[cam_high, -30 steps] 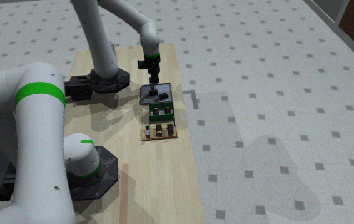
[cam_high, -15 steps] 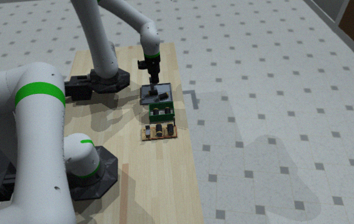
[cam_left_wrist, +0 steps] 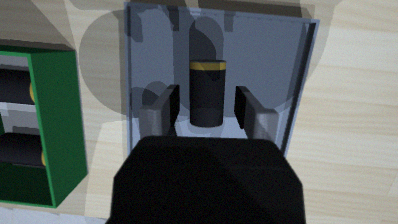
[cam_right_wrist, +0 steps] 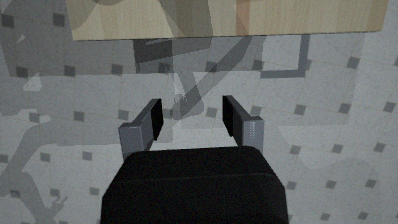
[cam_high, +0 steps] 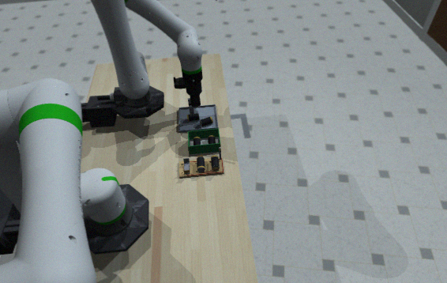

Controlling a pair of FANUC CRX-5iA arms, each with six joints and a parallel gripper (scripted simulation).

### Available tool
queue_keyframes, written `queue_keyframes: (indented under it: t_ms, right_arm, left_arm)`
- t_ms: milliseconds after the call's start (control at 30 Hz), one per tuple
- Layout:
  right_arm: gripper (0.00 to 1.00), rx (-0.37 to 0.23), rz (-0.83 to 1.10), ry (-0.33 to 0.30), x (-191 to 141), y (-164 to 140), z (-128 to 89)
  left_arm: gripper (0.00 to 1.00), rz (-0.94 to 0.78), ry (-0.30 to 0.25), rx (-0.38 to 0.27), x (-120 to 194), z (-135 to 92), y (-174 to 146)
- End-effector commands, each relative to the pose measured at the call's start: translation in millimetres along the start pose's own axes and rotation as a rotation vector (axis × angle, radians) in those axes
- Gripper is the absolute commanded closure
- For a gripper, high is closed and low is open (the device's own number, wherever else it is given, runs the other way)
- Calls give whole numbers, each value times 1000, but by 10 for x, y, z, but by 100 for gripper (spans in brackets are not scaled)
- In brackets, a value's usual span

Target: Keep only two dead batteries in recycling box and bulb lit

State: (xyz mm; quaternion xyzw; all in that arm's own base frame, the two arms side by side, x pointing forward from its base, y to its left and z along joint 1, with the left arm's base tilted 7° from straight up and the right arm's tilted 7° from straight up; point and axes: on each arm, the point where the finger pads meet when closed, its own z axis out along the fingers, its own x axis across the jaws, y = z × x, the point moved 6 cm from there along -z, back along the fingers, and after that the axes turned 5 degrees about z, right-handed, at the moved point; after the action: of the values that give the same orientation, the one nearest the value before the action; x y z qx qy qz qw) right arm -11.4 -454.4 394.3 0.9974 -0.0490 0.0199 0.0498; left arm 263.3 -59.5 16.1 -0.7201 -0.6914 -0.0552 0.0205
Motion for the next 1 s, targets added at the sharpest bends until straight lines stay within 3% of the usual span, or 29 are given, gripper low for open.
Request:
queue_keyframes:
  t_ms: [0,133,967]
  right_arm:
    - [0,-14,12,-5,-51,-1,-84]
    - [0,-14,12,-5,-51,-1,-84]
    - [0,-14,12,-5,-51,-1,-84]
  left_arm:
    - [10,1,-2,-19,-13,126,74]
    - [10,1,-2,-19,-12,243,77]
    - [10,-11,-2,-19,-14,351,79]
